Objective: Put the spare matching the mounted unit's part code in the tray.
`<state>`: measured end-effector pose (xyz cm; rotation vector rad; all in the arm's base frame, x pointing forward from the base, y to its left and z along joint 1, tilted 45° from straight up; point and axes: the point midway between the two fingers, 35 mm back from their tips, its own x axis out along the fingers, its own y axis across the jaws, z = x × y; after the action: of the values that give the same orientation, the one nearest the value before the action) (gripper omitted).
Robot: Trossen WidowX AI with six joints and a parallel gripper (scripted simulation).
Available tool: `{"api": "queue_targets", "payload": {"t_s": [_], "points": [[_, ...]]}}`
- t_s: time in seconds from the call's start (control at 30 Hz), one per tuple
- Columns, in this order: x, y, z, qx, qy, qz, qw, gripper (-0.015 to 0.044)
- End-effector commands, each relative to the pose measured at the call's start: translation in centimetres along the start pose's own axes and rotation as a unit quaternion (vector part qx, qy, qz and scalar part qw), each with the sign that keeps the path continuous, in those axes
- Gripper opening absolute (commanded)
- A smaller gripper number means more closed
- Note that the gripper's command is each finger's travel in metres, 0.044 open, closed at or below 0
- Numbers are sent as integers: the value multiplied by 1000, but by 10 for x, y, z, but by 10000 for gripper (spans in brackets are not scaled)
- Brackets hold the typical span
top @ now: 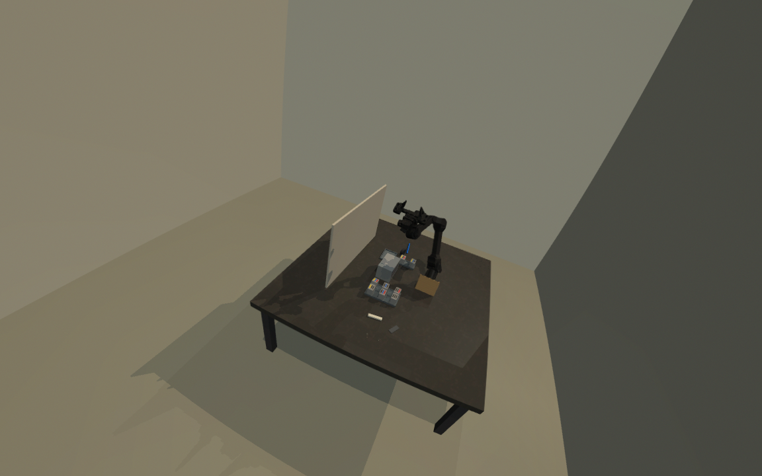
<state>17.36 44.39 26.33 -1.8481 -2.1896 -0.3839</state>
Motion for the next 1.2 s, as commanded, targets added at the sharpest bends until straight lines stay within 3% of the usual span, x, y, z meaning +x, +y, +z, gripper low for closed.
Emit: {"api": "queue_targets", "payload": {"t_s": [0.0, 0.2, 0.33, 0.5, 0.63, 0.8, 0.97, 1.17], "points": [[0, 0, 0, 0, 0, 0, 1000, 426], [-1, 1, 1, 10, -3, 4, 1000, 440], [-5, 39, 25, 190, -44, 89, 977, 440], [-18, 95, 64, 422, -67, 235, 873, 440], [-49, 139, 101, 594, -41, 386, 705, 440], [-107, 173, 137, 704, 58, 556, 439, 440], [-166, 182, 152, 697, 181, 659, 217, 440], [-228, 177, 149, 609, 331, 720, 22, 440]]}}
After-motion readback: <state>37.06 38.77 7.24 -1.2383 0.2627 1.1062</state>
